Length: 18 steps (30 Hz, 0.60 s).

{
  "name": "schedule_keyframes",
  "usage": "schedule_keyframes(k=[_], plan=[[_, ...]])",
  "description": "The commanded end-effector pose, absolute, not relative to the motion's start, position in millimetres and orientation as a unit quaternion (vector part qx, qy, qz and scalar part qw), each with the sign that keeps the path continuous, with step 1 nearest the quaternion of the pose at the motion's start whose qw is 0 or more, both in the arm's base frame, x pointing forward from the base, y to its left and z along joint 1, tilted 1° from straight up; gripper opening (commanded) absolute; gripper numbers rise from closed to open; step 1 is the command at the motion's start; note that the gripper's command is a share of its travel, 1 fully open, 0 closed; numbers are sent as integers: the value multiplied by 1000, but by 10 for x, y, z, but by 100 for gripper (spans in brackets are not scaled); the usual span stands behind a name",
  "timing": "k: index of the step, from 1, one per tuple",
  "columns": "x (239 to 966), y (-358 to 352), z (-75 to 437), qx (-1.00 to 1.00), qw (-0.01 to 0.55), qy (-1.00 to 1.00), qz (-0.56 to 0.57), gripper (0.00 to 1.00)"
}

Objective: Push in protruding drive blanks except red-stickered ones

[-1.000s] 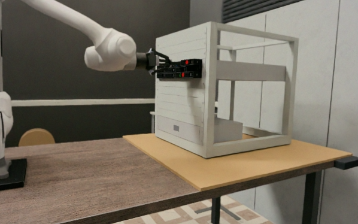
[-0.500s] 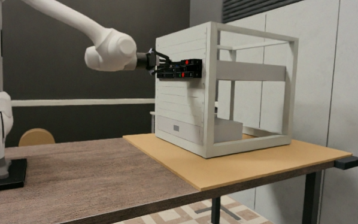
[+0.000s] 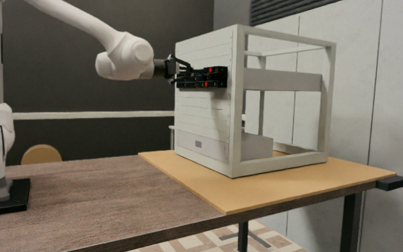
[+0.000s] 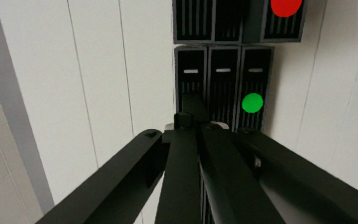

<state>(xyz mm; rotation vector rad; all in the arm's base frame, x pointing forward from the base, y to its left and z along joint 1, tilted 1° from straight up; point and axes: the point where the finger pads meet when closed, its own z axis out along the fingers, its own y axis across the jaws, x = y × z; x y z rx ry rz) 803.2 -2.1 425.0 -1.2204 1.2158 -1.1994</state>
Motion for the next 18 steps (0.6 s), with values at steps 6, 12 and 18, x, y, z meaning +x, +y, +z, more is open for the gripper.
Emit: schedule_keyframes(k=[6, 12, 18], plan=[[8034, -21, 4261, -504, 498, 502, -496, 10], [8030, -21, 4261, -504, 498, 502, -496, 10], [7915, -22, 4262, -504, 498, 502, -496, 10]])
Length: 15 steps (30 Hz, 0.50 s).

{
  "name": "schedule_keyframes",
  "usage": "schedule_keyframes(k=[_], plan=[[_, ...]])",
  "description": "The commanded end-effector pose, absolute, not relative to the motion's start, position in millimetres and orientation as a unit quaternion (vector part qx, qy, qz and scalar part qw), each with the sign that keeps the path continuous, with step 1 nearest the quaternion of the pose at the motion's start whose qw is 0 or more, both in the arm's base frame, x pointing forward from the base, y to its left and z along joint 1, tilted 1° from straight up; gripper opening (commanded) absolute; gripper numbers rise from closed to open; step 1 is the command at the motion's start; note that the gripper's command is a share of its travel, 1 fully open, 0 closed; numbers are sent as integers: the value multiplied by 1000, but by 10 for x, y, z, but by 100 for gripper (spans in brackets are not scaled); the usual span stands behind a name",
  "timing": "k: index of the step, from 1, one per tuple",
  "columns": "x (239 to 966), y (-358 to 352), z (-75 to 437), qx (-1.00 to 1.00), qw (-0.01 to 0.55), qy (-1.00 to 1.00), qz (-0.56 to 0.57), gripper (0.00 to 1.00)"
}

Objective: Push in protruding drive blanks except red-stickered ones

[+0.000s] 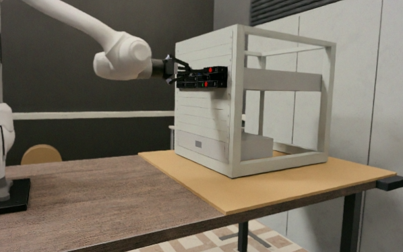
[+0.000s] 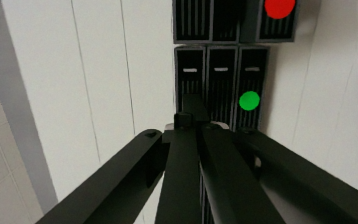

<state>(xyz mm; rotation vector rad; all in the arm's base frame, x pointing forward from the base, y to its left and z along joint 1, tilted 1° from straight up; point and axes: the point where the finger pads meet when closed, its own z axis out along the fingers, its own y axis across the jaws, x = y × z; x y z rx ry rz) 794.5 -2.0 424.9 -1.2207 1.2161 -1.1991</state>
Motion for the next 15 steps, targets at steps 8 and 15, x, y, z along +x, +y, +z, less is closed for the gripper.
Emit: schedule_keyframes(k=[8, 15], plan=[[7520, -24, 4267, -504, 498, 502, -496, 10], [7236, -25, 4271, -504, 498, 502, -496, 10]])
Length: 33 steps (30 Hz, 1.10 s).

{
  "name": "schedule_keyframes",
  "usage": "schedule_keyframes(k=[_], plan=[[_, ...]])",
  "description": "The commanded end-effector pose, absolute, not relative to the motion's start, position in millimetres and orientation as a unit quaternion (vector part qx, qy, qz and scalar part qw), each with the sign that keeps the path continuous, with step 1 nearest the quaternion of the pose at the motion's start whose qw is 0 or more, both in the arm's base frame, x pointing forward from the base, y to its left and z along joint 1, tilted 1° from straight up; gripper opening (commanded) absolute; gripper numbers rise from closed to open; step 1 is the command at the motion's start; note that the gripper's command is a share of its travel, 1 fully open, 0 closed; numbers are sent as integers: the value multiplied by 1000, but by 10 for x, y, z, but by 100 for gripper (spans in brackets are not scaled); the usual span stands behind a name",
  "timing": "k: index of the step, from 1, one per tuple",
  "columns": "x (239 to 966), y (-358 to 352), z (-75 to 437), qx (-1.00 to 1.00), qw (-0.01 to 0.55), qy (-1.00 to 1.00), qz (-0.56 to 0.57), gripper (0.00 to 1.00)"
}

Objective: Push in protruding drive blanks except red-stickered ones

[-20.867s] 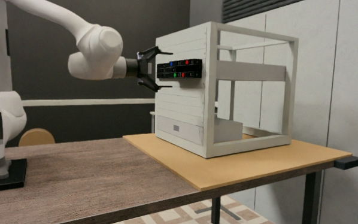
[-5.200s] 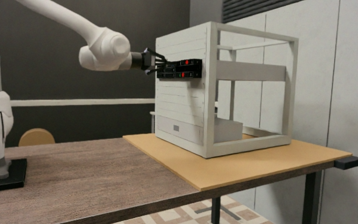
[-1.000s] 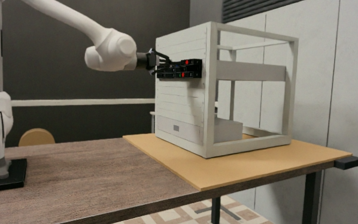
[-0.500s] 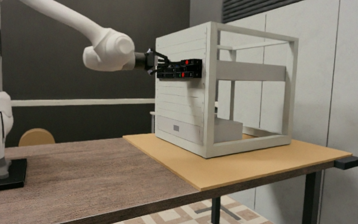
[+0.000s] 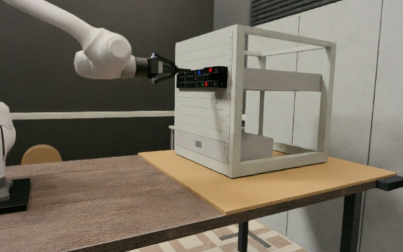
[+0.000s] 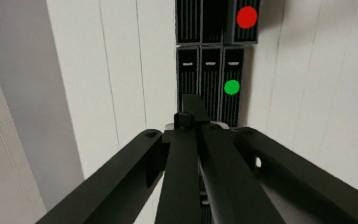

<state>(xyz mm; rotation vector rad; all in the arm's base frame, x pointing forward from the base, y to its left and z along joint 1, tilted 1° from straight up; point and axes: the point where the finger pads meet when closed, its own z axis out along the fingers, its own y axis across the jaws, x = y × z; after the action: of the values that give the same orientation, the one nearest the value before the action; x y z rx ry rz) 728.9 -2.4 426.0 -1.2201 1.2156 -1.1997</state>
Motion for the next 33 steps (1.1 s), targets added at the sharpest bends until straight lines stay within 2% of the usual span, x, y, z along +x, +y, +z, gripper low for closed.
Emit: schedule_keyframes(k=[1, 6, 7, 33], plan=[[7222, -25, 4271, -504, 498, 502, -496, 10], [7211, -25, 4271, -504, 498, 502, -496, 10], [7211, -25, 4271, -504, 498, 502, -496, 100], [7211, -25, 4271, -504, 498, 502, -496, 100]])
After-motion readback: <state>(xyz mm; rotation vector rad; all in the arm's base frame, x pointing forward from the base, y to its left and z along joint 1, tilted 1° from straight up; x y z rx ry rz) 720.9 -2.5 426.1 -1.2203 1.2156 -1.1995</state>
